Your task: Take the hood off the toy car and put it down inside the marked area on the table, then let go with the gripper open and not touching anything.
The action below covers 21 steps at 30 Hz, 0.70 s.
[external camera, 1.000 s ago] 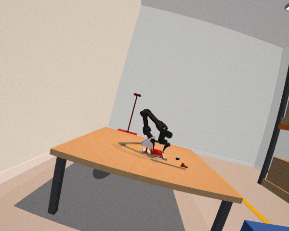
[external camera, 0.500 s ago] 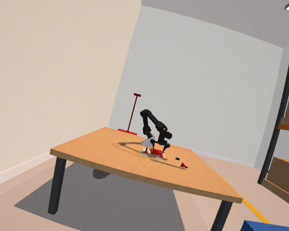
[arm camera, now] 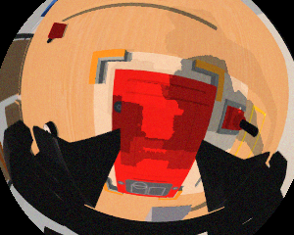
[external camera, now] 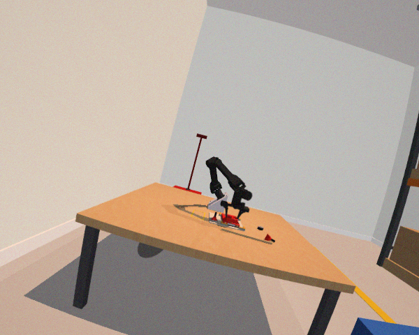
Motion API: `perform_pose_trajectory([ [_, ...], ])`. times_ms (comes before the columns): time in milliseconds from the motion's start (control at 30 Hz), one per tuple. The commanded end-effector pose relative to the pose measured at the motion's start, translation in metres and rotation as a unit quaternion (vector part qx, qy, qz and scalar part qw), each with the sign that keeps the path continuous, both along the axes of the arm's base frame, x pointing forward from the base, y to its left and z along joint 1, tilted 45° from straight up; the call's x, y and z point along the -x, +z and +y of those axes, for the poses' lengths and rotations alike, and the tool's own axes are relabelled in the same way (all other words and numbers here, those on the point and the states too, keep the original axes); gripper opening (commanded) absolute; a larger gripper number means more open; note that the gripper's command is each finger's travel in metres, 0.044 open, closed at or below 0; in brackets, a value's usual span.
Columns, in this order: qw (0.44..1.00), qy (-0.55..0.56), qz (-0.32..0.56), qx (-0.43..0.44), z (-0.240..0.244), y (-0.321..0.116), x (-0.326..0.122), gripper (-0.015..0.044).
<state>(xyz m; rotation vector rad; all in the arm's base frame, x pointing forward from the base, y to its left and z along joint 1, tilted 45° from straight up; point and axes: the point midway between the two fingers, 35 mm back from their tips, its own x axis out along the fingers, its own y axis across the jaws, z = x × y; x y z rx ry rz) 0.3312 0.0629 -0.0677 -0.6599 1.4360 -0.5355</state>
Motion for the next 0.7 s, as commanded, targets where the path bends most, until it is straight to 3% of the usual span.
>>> perform_pose_trajectory([
  [0, 1.0, 0.0, 0.0, 0.0, 0.0002, 0.0001, -0.0001, 0.0315],
  [100, 1.0, 0.0, 0.0, 0.0, 0.0002, 0.0001, -0.0001, 0.0295],
  [467, 1.0, 0.0, 0.0, 0.0, 0.0041, 0.0039, 0.0002, 0.0006],
  [667, 1.0, 0.0, 0.0, 0.0, 0.0069, 0.0066, 0.0004, 0.0],
])
